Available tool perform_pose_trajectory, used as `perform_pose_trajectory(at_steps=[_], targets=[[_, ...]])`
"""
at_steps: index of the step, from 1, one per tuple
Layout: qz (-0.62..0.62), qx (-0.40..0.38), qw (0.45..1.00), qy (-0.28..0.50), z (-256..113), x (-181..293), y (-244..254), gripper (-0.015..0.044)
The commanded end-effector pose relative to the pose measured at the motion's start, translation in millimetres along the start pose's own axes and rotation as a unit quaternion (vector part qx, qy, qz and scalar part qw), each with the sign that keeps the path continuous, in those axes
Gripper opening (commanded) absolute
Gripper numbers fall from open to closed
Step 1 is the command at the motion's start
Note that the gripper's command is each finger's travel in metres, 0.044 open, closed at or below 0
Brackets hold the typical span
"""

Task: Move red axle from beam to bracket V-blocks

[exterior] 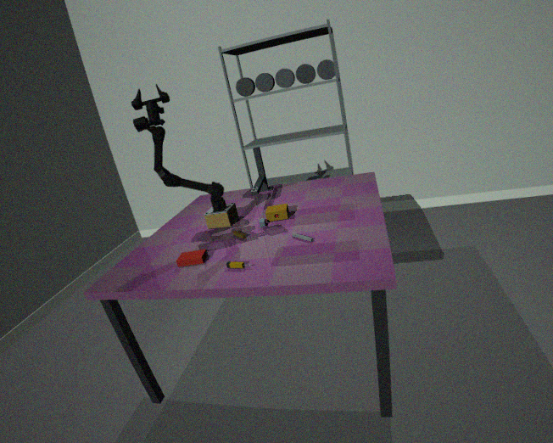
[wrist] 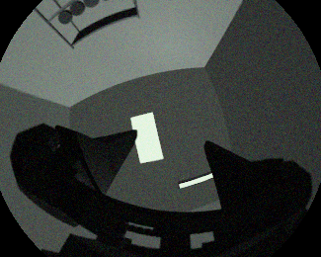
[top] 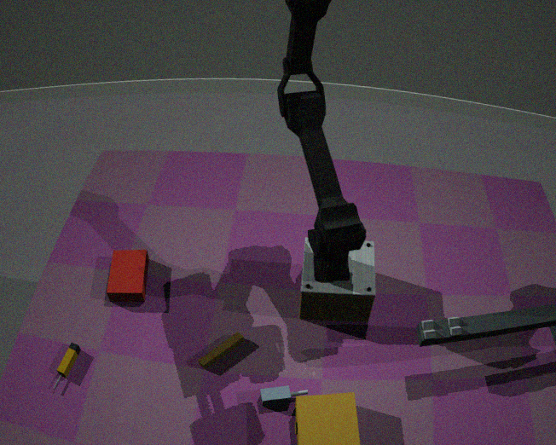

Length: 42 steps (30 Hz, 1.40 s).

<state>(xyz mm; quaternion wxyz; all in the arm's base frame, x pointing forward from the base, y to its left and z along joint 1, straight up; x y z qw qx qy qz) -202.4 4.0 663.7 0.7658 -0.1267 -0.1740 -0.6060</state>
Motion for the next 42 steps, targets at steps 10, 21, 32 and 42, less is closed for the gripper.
perform_pose_trajectory(at_steps=[10,21,32,42], targets=[[0.188,-0.205,0.957,0.084,-0.4,5.7,168.1,0.0440],[0.335,-0.364,0.841,0.219,-55.7,13.4,319.0,0.0440],[0.433,-0.459,0.652,0.421,-163.8,22.0,435.8,0.0440],[0.454,-0.463,0.397,0.650,-311.4,20.4,504.6,0.0440]])
Point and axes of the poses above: the point midway between the two fingers, 35 mm back from their tips, its own z axis out along the fingers, its own y axis across the jaws, x = y × z, the point moved 2 cm from there along -z, back along the fingers, and after that the axes turned 4 degrees about -z, right-handed, at the moved point
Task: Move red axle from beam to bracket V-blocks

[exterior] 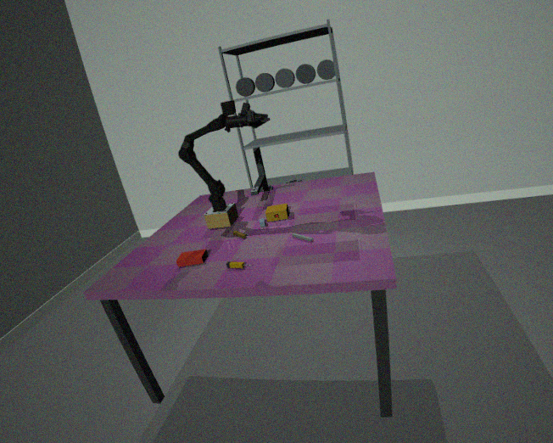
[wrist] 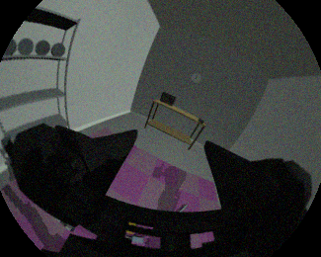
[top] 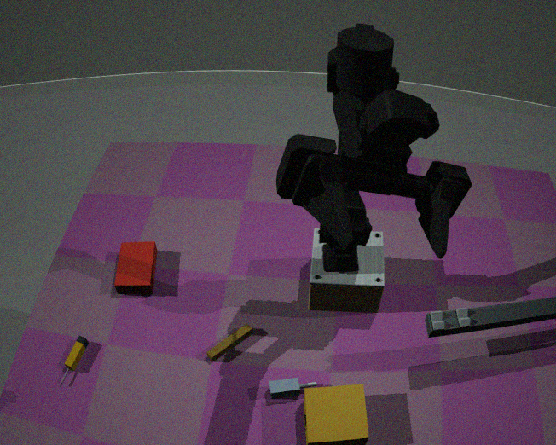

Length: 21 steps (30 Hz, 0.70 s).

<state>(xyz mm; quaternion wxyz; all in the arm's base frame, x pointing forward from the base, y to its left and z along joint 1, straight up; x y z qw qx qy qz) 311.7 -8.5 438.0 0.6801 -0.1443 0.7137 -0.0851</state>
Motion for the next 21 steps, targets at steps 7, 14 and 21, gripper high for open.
perform_pose_trajectory(at_steps=[7,14,21], targets=[[0.257,0.052,0.931,0.255,40.0,155.9,-2.2,0.0440],[0.431,0.155,0.781,0.424,23.9,269.8,6.7,0.0440],[0.541,0.300,0.563,0.548,-27.2,361.8,26.3,0.0440]])
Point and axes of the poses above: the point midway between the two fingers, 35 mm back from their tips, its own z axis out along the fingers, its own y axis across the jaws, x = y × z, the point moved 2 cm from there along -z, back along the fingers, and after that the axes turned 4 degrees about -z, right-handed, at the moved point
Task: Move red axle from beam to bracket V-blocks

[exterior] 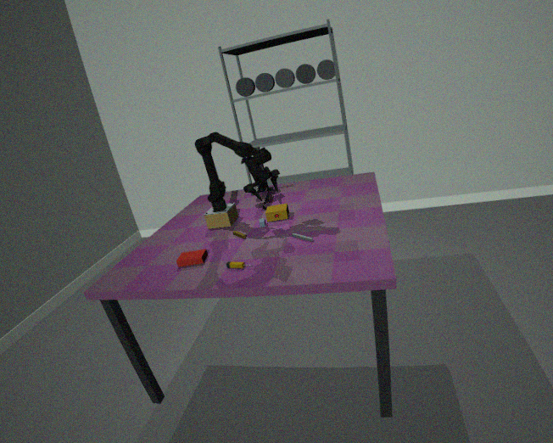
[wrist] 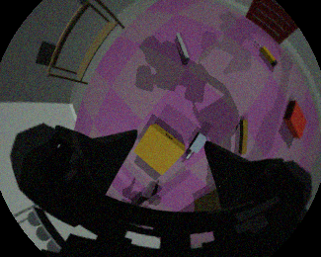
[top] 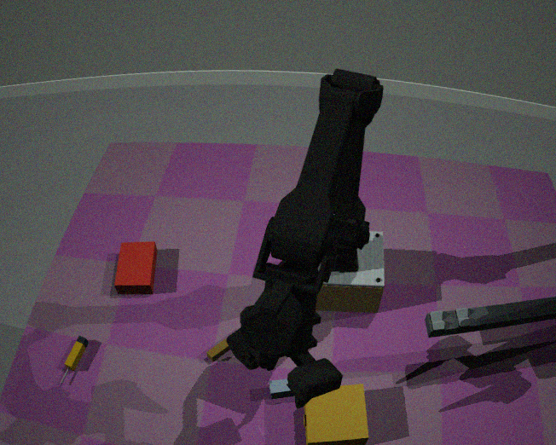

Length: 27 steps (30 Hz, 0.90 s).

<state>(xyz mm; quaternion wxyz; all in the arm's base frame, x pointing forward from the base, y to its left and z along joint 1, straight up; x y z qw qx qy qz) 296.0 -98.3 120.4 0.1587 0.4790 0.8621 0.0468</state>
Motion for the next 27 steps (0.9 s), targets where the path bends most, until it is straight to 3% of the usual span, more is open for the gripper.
perform_pose_trajectory(at_steps=[1,4,27], targets=[[0.115,0.090,0.987,0.065,28.5,23.3,-41.0,0.0440],[0.159,0.127,0.975,0.087,36.6,33.4,-56.2,0.0440],[0.159,0.127,0.975,0.087,84.7,44.2,-67.5,0.0440]])
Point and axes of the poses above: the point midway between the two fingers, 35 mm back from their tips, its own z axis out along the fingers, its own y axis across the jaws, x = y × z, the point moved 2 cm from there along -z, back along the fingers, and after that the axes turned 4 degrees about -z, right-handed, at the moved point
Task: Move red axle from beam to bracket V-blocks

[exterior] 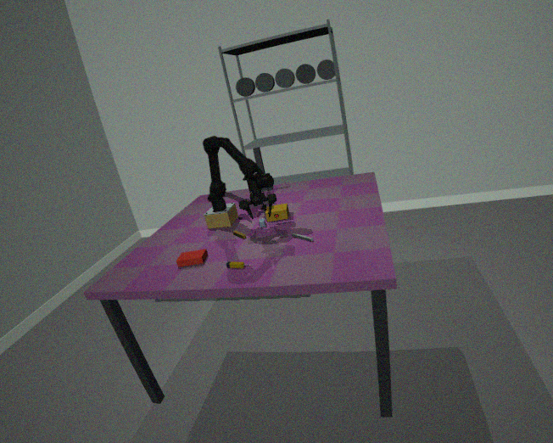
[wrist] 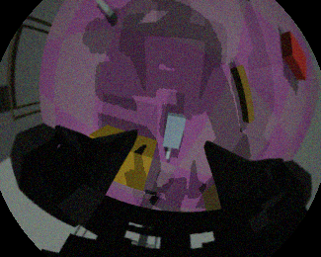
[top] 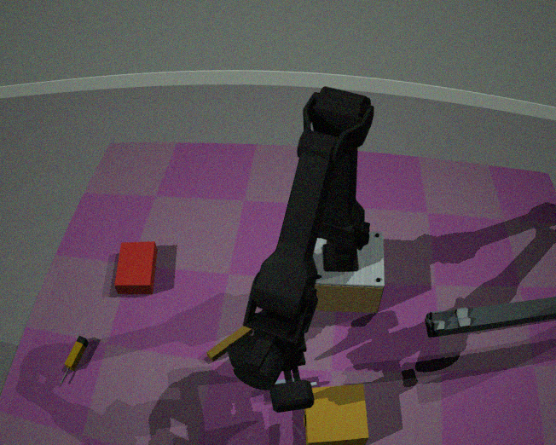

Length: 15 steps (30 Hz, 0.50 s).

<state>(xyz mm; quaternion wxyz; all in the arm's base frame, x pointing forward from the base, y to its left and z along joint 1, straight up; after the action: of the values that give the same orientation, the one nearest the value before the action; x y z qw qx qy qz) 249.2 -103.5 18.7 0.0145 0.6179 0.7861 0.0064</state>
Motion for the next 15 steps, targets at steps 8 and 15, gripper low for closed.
perform_pose_trajectory(at_steps=[8,15], targets=[[0.003,0.005,1.000,0.000,14.1,0.6,-2.4,0.0440],[0.003,0.005,1.000,0.000,25.4,0.5,-2.5,0.0440]])
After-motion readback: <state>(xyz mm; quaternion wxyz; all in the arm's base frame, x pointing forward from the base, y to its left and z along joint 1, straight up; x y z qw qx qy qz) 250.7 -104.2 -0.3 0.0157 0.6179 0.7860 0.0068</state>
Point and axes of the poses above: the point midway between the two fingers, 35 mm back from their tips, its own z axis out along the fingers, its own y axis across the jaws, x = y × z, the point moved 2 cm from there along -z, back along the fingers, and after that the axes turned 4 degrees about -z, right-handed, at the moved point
